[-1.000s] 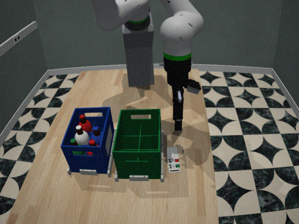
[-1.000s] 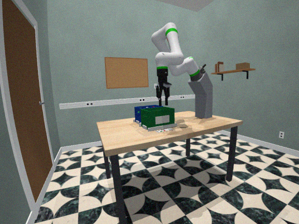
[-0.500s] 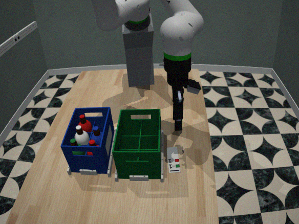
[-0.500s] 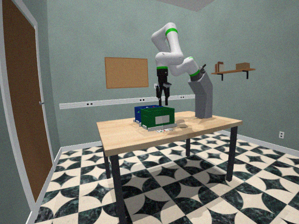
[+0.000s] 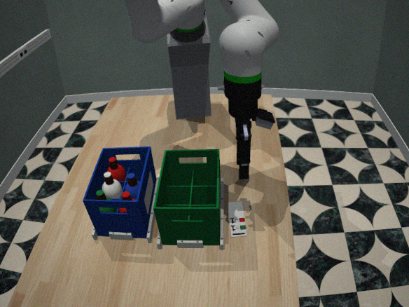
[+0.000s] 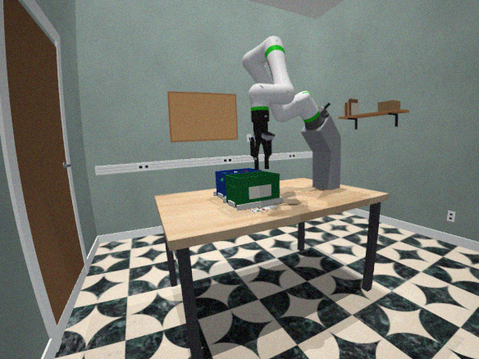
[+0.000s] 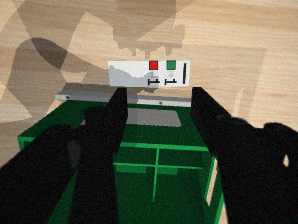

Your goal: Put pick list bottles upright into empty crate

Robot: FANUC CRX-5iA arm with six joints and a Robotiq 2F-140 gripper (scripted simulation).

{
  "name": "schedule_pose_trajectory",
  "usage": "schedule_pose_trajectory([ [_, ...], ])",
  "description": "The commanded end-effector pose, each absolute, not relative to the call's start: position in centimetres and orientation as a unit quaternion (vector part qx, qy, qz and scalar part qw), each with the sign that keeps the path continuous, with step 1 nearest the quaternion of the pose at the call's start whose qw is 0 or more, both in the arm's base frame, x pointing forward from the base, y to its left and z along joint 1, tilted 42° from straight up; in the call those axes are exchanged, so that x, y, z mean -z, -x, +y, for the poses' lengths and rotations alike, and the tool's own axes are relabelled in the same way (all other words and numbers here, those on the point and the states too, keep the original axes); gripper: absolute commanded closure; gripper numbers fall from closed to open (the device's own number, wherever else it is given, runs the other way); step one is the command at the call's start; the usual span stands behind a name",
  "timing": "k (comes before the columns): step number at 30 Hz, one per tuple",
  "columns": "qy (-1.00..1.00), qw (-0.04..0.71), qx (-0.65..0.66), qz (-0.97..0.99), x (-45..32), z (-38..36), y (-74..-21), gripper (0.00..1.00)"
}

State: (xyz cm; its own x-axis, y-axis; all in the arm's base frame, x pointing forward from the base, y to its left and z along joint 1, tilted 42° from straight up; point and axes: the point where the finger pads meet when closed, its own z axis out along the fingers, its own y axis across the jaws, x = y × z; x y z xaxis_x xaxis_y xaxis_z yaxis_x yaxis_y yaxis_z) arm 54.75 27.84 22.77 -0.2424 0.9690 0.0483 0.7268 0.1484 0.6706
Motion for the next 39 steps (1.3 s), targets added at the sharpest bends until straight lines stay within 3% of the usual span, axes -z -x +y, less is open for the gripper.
schedule_pose_trajectory([
  [1, -0.581, 0.204, -0.298, 0.73, -22.8, 27.9, -54.8, 0.56],
  [12, -0.581, 0.204, -0.298, 0.73, -22.8, 27.9, -54.8, 0.56],
  [39, -0.811, 0.078, -0.353, 0.46, -23.0, 16.4, -54.1, 0.56],
])
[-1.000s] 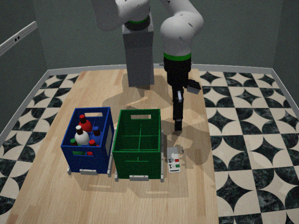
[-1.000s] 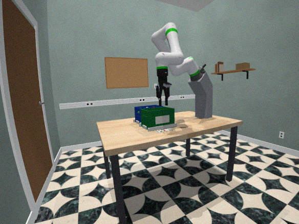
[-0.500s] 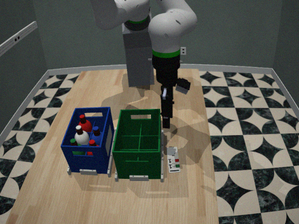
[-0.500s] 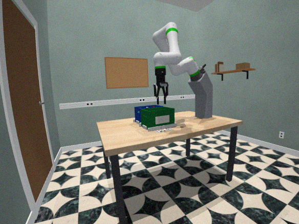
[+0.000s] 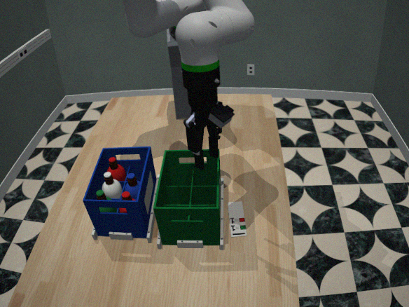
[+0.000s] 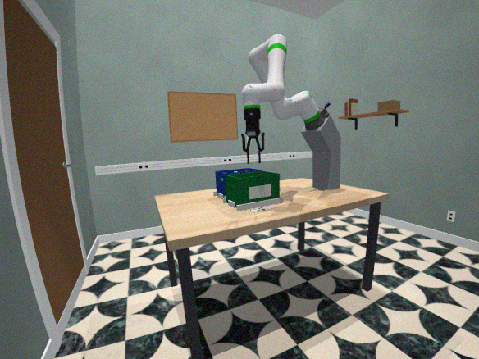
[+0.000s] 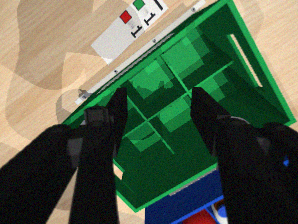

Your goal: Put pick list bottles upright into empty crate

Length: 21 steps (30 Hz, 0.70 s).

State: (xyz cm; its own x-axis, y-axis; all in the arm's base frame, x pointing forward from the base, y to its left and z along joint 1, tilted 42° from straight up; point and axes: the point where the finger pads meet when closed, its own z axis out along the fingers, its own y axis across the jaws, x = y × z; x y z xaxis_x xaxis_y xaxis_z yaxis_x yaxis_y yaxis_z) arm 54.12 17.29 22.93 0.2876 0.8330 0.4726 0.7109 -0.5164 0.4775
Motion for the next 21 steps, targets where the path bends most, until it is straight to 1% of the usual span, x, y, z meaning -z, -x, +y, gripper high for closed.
schedule_pose_trajectory([
  [1, -0.819, 0.072, -0.354, 0.446, -23.0, 15.9, -54.0, 0.56],
  [21, -0.914, -0.036, -0.359, 0.184, -23.2, 6.9, -53.5, 0.56],
])
